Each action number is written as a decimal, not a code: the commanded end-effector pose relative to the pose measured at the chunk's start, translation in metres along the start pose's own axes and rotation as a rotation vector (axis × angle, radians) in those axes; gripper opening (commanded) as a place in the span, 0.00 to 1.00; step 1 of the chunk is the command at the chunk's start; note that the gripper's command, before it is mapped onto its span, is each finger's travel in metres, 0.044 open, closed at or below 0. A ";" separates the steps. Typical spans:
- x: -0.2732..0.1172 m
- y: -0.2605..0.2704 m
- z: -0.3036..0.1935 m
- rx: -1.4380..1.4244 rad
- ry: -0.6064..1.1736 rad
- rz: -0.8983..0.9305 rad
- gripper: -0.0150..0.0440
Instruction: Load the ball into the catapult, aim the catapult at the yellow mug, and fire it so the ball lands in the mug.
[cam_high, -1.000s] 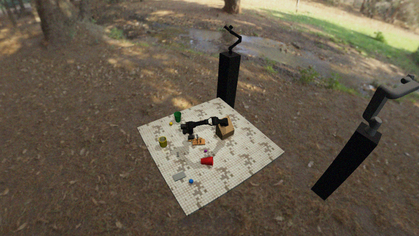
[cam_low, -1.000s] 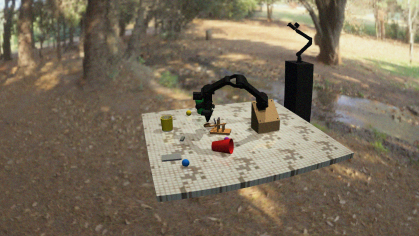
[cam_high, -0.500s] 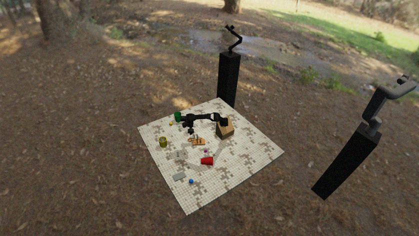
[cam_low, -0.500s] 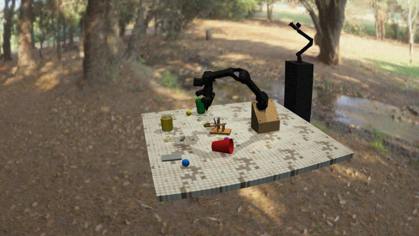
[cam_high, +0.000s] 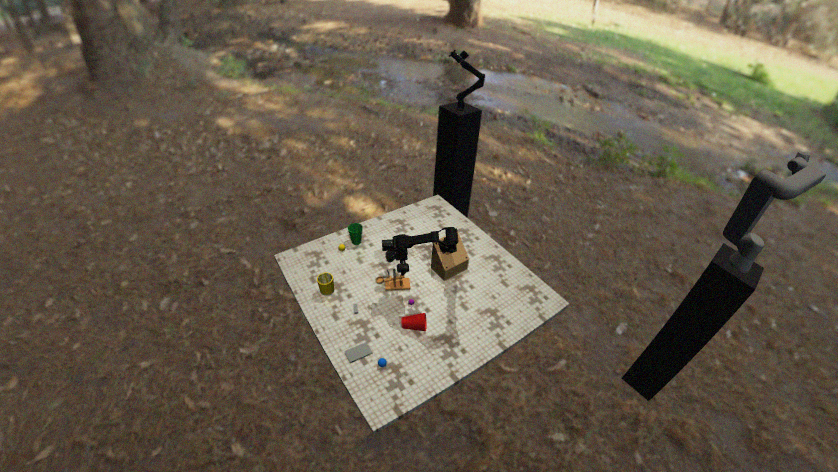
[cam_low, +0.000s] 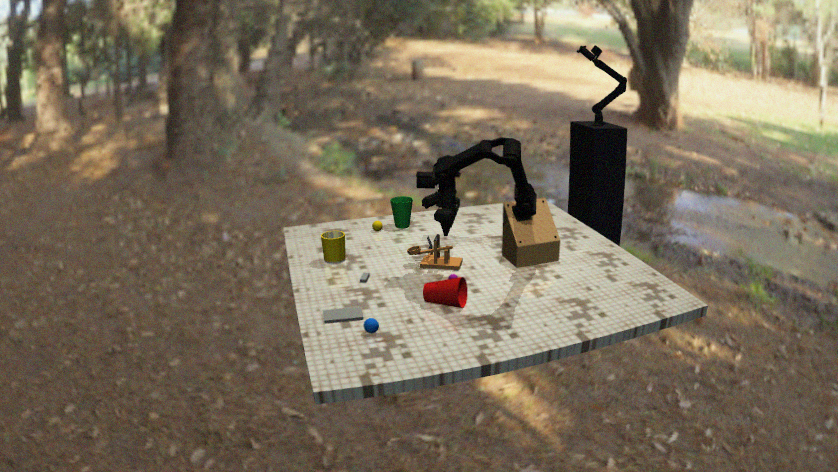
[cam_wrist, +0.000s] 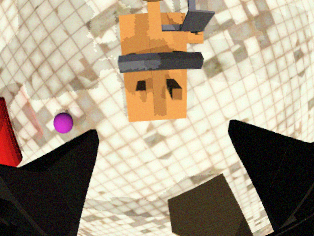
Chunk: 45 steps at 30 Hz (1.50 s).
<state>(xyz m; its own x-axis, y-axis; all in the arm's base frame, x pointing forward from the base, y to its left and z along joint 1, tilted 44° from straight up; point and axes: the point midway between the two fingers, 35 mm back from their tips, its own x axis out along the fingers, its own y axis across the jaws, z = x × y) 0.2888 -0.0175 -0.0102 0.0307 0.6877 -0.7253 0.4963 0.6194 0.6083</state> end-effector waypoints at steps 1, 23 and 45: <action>0.011 0.000 -0.004 0.001 -0.011 0.004 1.00; 0.071 0.000 -0.003 0.001 -0.010 0.007 1.00; 0.097 0.002 -0.003 -0.012 -0.012 0.007 0.91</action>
<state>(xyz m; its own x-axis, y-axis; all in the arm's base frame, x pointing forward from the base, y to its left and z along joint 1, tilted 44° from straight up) 0.2893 0.0526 -0.0793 0.0419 0.6876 -0.7249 0.4862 0.6198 0.6160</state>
